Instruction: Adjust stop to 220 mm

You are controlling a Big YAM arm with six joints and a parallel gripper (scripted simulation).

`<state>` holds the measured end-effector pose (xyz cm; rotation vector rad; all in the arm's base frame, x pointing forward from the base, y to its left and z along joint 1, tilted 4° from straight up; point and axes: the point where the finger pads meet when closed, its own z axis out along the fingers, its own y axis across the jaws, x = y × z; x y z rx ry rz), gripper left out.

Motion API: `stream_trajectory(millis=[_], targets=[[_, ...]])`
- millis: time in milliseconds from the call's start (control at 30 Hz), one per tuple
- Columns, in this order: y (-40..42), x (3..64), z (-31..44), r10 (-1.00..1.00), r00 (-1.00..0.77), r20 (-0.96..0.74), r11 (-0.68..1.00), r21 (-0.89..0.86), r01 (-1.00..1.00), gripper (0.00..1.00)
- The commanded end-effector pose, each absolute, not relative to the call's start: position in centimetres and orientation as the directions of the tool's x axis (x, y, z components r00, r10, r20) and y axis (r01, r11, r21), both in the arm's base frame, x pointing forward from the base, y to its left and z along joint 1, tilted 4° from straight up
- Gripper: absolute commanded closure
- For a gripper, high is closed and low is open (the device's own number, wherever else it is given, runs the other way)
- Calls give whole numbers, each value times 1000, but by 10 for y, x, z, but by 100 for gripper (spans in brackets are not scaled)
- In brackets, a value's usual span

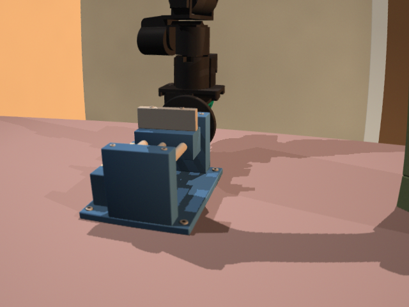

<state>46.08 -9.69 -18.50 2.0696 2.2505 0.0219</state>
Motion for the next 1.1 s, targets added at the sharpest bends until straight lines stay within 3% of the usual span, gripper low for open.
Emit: stream_trajectory(millis=[0, 700, 1067], targets=[[-103, 474, -178, 995, -70, -64, 75, 70, 995, 94], [-102, 477, -174, 995, -72, -66, 77, 77, 994, 94], [-108, 440, -174, 995, -77, -68, 83, 78, 994, 94]])
